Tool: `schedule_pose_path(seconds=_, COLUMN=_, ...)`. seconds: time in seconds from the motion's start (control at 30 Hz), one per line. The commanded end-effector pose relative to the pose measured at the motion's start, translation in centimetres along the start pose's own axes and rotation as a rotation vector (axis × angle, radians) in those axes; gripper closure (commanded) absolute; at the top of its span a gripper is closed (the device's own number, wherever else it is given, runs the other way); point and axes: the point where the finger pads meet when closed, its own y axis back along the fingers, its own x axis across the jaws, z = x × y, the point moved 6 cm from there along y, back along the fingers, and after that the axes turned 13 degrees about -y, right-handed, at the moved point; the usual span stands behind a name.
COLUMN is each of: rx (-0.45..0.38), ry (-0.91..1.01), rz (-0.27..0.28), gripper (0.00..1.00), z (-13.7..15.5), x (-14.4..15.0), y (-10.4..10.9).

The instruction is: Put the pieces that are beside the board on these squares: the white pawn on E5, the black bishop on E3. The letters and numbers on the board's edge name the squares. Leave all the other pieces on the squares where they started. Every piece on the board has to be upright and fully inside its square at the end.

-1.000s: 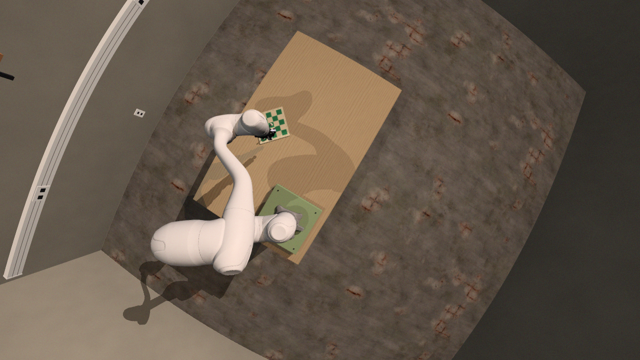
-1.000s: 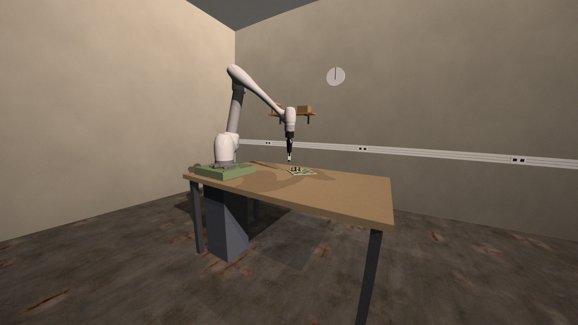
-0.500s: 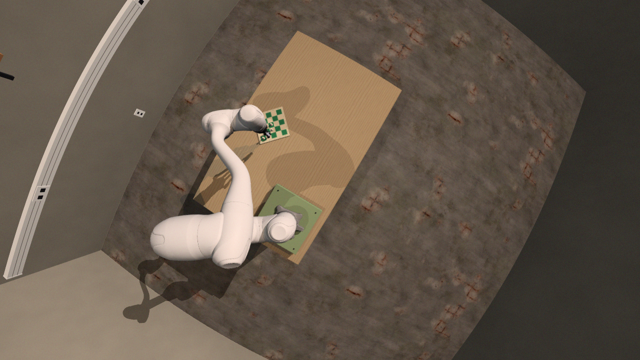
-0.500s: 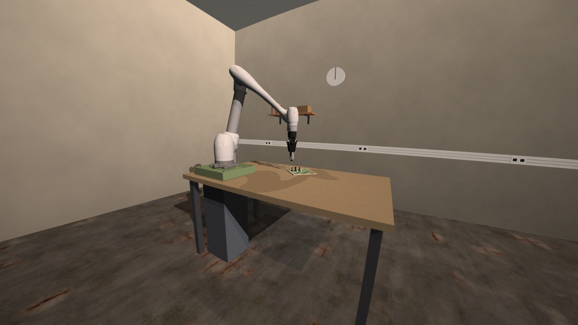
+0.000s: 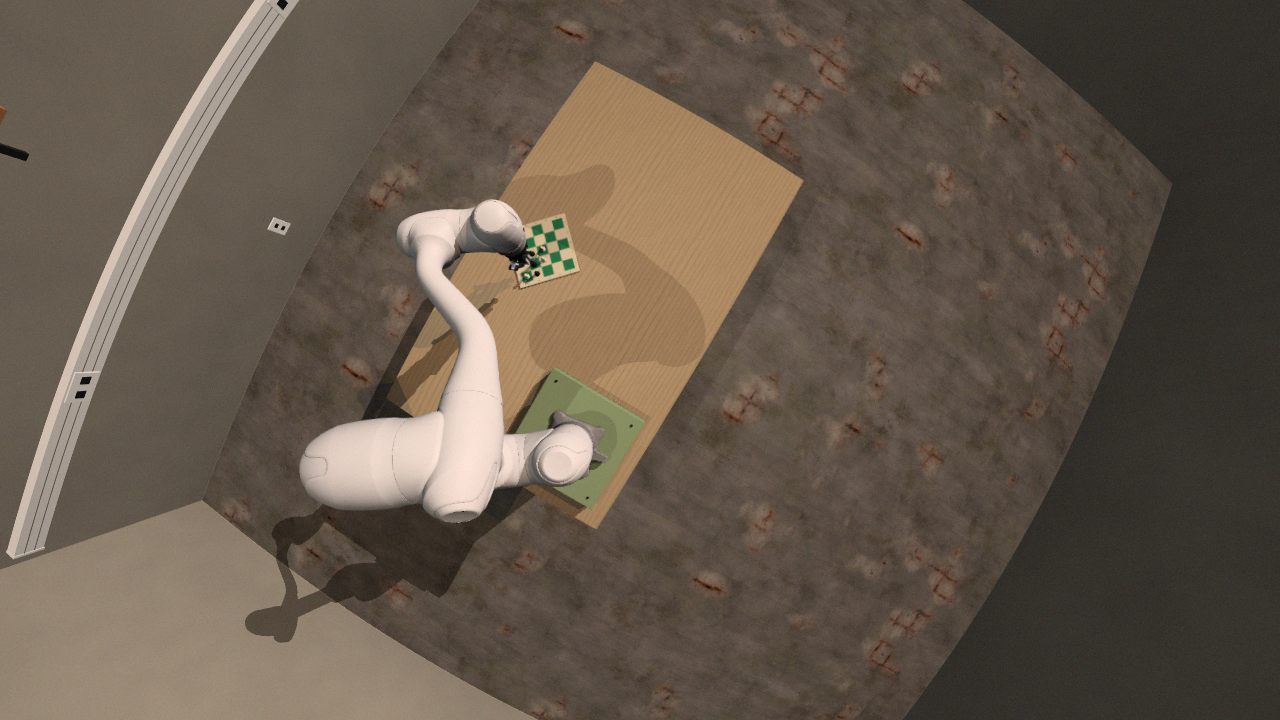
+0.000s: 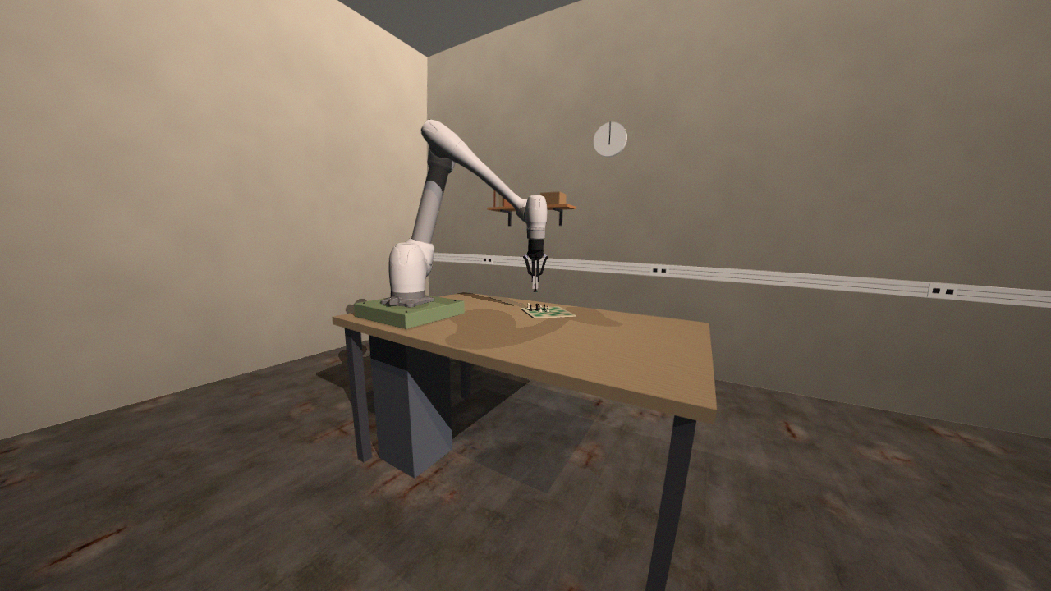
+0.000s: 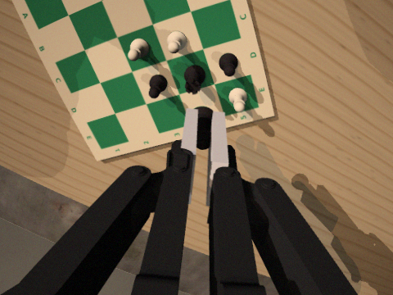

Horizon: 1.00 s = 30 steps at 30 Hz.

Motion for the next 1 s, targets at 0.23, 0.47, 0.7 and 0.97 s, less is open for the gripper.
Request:
schedule_pose_path(seconds=0.23, rx=0.004, ry=-0.752, rz=-0.015, gripper=1.00, z=2.9, x=-1.1, y=-0.1)
schedule_pose_path(seconds=0.47, rx=-0.005, ry=-1.173, rz=-0.013, gripper=1.00, z=3.9, x=-1.5, y=-0.2)
schedule_pose_path(seconds=0.7, rx=-0.010, ry=-1.645, rz=-0.012, gripper=1.00, z=4.9, x=-1.8, y=-0.3)
schedule_pose_path(seconds=0.97, rx=-0.007, ry=-2.149, rz=-0.025, gripper=1.00, z=5.6, x=-2.0, y=-0.3)
